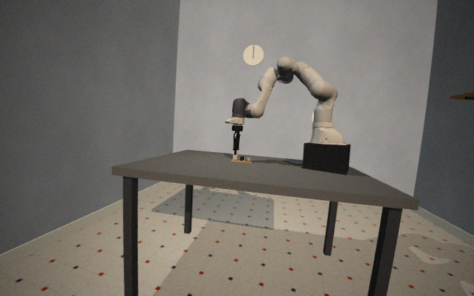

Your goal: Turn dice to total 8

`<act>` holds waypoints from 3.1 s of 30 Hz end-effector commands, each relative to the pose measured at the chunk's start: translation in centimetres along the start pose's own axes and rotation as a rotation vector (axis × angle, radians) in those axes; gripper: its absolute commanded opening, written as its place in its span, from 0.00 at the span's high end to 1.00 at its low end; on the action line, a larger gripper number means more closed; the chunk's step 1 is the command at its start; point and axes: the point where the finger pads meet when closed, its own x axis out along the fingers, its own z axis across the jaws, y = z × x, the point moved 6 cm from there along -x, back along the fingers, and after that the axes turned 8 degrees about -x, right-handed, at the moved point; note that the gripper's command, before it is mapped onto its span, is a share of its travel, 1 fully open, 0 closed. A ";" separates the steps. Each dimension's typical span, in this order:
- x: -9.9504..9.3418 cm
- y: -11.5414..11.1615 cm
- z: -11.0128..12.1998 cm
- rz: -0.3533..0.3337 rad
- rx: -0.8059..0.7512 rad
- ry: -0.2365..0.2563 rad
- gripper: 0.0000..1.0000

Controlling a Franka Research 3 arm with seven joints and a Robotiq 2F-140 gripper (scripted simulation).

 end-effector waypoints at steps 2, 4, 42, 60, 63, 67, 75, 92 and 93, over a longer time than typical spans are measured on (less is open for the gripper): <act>0.0 0.1 0.0 0.005 0.001 -0.001 0.87; 0.0 0.1 0.0 0.005 0.001 -0.001 0.87; 0.0 0.1 0.0 0.005 0.001 -0.001 0.83; 0.0 0.1 0.0 0.005 0.001 -0.001 0.75; -0.1 0.1 0.0 0.005 0.001 -0.001 0.75; -1.0 0.1 0.0 0.005 0.001 -0.001 0.75; -3.8 0.1 0.0 0.005 0.001 -0.001 0.75; -9.0 0.1 0.0 0.005 0.001 -0.001 0.75; -9.0 0.1 0.0 0.005 0.001 -0.001 0.75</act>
